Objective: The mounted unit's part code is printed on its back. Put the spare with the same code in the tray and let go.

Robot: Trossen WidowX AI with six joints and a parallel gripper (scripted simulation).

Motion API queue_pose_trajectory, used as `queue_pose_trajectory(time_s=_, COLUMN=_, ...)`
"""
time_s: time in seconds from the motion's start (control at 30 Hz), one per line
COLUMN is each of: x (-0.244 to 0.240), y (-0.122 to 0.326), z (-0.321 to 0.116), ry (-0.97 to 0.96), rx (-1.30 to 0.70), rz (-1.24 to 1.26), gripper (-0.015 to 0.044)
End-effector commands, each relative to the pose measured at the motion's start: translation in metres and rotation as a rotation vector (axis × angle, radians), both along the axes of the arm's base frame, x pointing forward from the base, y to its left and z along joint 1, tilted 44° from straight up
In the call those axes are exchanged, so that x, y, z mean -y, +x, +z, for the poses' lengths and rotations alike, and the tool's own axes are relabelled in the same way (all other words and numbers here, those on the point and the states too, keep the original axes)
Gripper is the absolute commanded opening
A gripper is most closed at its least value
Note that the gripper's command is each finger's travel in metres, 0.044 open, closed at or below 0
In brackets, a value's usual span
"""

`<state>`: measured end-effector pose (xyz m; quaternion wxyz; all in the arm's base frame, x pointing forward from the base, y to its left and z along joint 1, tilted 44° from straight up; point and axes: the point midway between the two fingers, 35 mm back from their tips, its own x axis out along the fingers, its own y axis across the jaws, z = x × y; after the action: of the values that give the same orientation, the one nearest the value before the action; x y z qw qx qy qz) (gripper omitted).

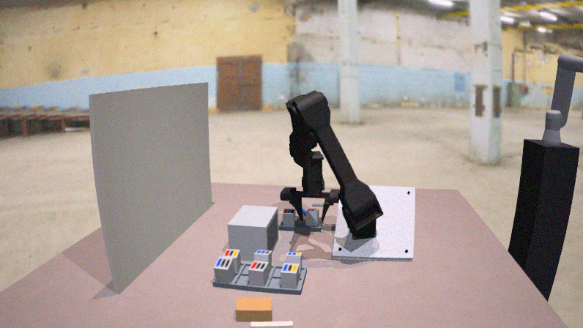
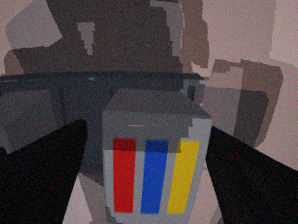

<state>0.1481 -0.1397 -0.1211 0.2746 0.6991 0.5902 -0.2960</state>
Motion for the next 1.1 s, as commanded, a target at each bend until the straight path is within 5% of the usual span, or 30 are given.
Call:
queue_pose_trajectory(time_s=0.0, x=-0.0031, y=-0.0005, z=-0.001, ry=0.007, rx=-0.003, rz=-0.005, gripper=0.03)
queue_pose_trajectory(time_s=0.17, x=-0.0031, y=-0.0005, z=-0.001, ry=0.007, rx=-0.003, rz=-0.005, gripper=0.03)
queue_pose_trajectory(time_s=0.33, x=-0.0018, y=-0.0006, z=-0.0007, ry=0.003, rx=-0.002, rz=0.0, gripper=0.0169)
queue_pose_trajectory(time_s=0.57, x=-0.0018, y=-0.0006, z=-0.0007, ry=0.003, rx=-0.002, rz=0.0, gripper=0.0122)
queue_pose_trajectory(time_s=0.73, x=-0.0018, y=-0.0006, z=-0.0007, ry=0.003, rx=-0.002, rz=0.0, gripper=0.0)
queue_pose_trajectory(time_s=1.07, x=0.006, y=-0.0011, z=0.0062, ry=0.003, rx=-0.002, rz=-0.001, gripper=0.0)
